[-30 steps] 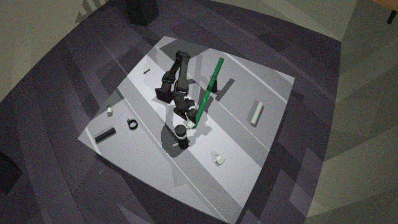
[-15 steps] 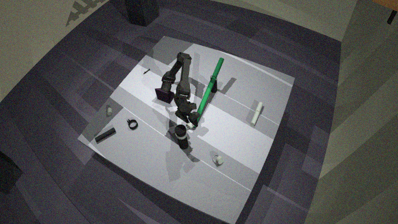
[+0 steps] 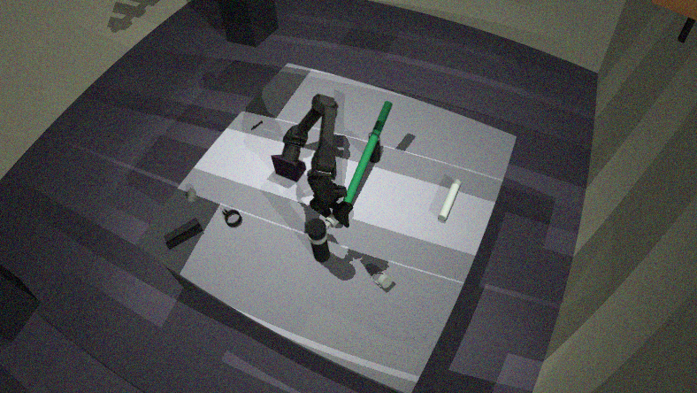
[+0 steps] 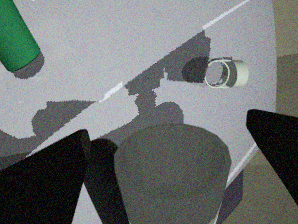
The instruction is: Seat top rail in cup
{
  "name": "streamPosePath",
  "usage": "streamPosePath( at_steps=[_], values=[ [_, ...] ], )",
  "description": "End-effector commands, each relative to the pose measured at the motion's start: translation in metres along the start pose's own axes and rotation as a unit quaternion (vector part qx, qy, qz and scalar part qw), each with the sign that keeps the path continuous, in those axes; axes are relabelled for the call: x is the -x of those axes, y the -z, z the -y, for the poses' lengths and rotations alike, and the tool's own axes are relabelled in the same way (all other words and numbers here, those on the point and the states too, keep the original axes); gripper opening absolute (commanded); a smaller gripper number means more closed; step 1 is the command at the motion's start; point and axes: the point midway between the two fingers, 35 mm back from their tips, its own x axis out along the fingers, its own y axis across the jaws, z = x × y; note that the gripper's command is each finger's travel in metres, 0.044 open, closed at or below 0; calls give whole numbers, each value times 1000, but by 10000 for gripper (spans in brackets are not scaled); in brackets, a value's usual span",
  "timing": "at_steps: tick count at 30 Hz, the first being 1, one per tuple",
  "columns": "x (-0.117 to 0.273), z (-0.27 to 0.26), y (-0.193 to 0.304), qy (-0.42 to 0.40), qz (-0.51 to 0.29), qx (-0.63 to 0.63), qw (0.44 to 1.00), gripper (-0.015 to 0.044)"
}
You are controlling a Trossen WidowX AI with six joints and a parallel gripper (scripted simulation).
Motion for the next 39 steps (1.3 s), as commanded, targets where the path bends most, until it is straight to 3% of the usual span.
streamPosePath(
  at_steps=[1, 2, 15, 18, 21, 39],
  values=[
    [-5, -3, 1, -3, 3, -5, 1000, 440],
    [-5, -3, 1, -3, 3, -5, 1000, 440],
    [-5, -3, 1, -3, 3, -5, 1000, 99],
    [-5, -3, 1, -3, 3, -5, 1000, 79],
    [-5, -5, 1, -4, 7, 2, 1000, 0],
    [2, -15, 2, -3, 40, 59, 997, 0]
  ],
)
